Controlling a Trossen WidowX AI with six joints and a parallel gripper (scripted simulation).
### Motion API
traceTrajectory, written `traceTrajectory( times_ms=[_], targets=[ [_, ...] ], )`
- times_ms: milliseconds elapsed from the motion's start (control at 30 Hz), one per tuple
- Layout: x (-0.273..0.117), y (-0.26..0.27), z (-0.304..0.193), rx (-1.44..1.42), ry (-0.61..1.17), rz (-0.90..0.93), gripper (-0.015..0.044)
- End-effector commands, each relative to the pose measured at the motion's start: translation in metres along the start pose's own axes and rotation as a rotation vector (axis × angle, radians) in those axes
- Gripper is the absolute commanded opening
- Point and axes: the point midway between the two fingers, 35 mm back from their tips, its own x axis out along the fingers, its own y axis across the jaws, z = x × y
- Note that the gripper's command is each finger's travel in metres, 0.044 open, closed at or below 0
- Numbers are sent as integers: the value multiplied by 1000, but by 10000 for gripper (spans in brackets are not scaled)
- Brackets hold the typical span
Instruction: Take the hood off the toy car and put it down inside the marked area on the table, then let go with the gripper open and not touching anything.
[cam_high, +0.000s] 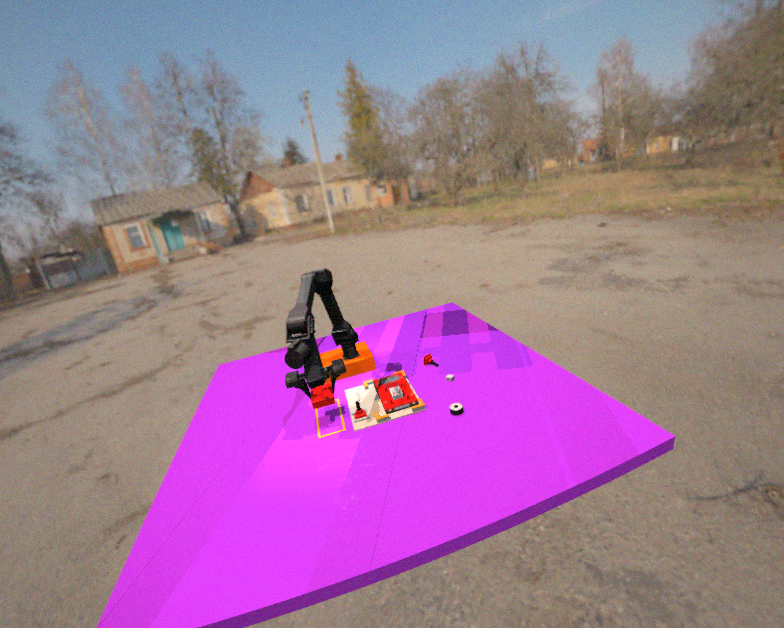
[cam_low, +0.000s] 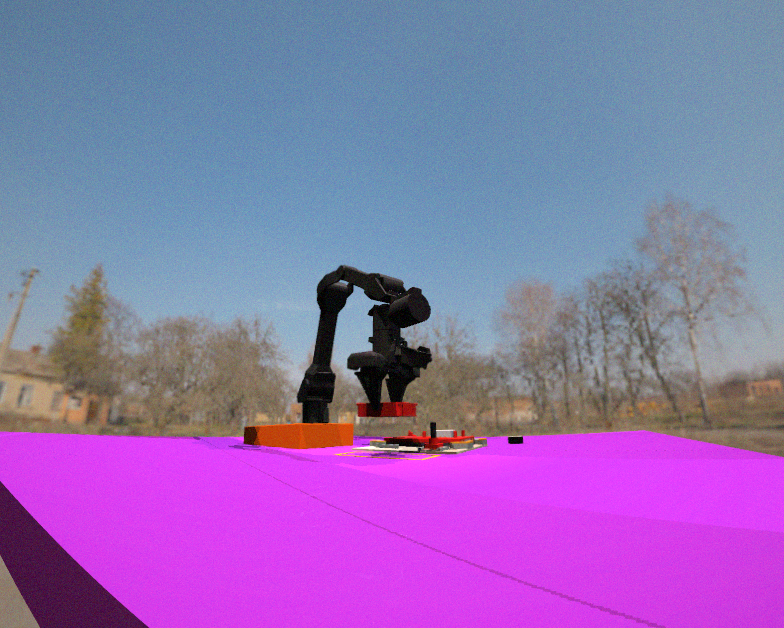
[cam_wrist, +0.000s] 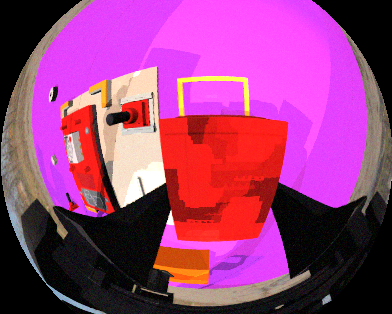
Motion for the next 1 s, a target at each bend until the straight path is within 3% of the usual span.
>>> traceTrajectory(
  times_ms=[0, 967],
  targets=[
    [4, 0, 0, -4, 0, -2, 0],
    [30, 0, 0, -4, 1, -2, 0]
  ],
)
